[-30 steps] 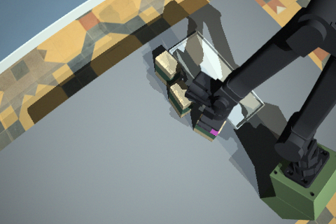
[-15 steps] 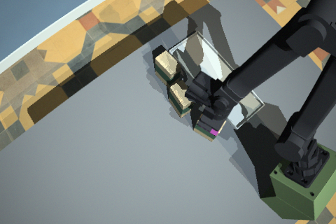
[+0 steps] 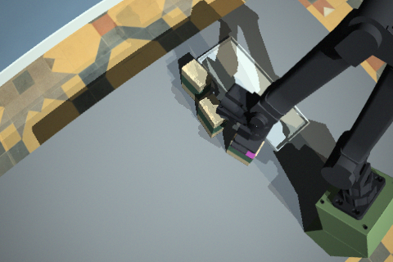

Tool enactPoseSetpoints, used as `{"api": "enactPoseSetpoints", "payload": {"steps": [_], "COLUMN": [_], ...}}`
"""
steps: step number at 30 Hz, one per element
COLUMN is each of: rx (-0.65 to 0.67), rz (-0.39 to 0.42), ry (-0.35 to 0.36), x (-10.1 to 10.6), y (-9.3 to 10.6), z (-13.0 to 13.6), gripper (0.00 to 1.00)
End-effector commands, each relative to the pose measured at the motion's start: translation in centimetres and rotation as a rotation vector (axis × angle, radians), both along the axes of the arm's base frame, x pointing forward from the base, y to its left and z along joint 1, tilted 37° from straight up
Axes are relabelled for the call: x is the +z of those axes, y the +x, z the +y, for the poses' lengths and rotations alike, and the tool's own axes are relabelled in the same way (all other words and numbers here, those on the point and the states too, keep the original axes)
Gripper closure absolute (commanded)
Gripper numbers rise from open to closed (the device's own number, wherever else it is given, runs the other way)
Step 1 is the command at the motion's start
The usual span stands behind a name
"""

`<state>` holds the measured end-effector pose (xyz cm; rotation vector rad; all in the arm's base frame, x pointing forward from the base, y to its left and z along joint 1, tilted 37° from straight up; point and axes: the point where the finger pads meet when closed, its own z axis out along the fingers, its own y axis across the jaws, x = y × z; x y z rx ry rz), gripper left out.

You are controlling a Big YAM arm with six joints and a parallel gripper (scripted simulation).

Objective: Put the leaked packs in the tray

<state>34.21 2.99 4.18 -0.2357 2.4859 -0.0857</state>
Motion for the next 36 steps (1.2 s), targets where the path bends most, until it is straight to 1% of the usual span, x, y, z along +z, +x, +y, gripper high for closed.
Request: {"api": "enactPoseSetpoints", "payload": {"steps": [1, 16, 30, 36], "rx": [-0.004, -0.005, -0.004, -0.004], "rz": [-0.012, -0.013, -0.015, -0.012], "ry": [-0.004, -0.004, -0.004, -0.004], "x": [0.4, 0.5, -0.7, -2.0], "y": [0.4, 0.5, 1.7, 2.4], "z": [-0.5, -0.6, -0.6, -0.6], "gripper": [0.22, 0.22, 0.22, 0.22]}}
